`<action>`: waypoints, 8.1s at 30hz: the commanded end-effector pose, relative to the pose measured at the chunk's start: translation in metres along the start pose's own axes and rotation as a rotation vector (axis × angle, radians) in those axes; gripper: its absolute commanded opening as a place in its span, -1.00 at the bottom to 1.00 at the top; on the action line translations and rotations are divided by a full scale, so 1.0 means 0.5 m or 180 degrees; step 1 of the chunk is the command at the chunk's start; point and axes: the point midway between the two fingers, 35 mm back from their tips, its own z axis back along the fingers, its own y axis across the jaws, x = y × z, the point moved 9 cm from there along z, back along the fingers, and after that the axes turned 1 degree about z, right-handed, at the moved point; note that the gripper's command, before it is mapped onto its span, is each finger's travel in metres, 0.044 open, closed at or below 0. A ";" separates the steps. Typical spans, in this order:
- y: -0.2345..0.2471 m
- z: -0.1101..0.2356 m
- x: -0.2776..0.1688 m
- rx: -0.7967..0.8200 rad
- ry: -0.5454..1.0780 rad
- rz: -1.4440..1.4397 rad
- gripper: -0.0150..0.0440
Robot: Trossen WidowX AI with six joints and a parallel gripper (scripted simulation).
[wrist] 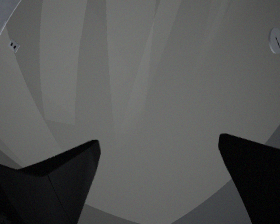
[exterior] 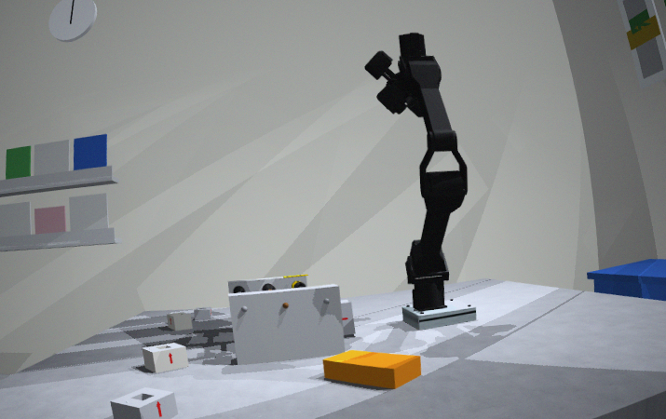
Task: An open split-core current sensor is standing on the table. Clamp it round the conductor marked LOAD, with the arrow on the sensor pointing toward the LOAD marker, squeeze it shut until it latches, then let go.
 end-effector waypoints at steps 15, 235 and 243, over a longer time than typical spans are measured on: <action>0.009 -0.185 0.170 -0.0554 -0.1898 -0.3280 1.00; -0.012 0.048 0.652 0.6060 -0.0535 -0.3451 -0.49; -0.031 0.049 0.669 0.6256 0.0284 -0.4013 -0.49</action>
